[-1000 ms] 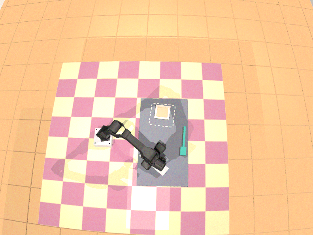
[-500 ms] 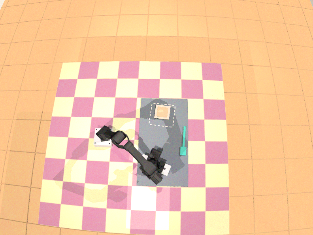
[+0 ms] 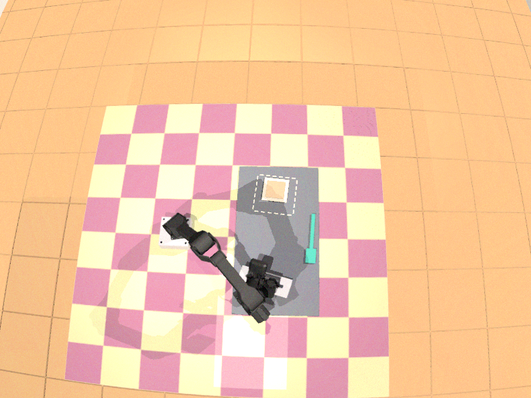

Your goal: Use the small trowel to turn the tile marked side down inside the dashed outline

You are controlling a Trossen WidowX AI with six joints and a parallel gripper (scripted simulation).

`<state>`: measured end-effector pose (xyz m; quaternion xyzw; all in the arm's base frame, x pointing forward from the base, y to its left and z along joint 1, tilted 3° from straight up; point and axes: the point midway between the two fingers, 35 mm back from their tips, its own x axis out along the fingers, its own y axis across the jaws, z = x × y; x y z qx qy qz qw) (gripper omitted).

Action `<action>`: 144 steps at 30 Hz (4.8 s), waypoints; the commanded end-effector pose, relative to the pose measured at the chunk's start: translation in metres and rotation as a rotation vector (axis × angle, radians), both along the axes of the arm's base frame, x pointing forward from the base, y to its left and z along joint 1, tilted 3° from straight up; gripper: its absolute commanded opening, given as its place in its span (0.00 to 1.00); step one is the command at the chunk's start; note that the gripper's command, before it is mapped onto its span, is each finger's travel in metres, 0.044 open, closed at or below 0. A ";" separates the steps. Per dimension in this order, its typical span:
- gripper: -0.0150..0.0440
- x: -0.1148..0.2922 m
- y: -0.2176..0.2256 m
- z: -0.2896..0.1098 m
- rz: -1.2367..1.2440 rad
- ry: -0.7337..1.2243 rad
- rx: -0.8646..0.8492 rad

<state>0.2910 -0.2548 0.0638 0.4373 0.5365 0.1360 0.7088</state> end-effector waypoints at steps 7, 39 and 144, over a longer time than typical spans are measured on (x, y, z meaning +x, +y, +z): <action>0.25 0.002 -0.002 -0.003 -0.001 -0.016 0.005; 0.76 0.003 0.001 -0.033 -0.004 0.013 0.046; 0.76 -0.045 0.046 0.050 -0.062 0.026 0.028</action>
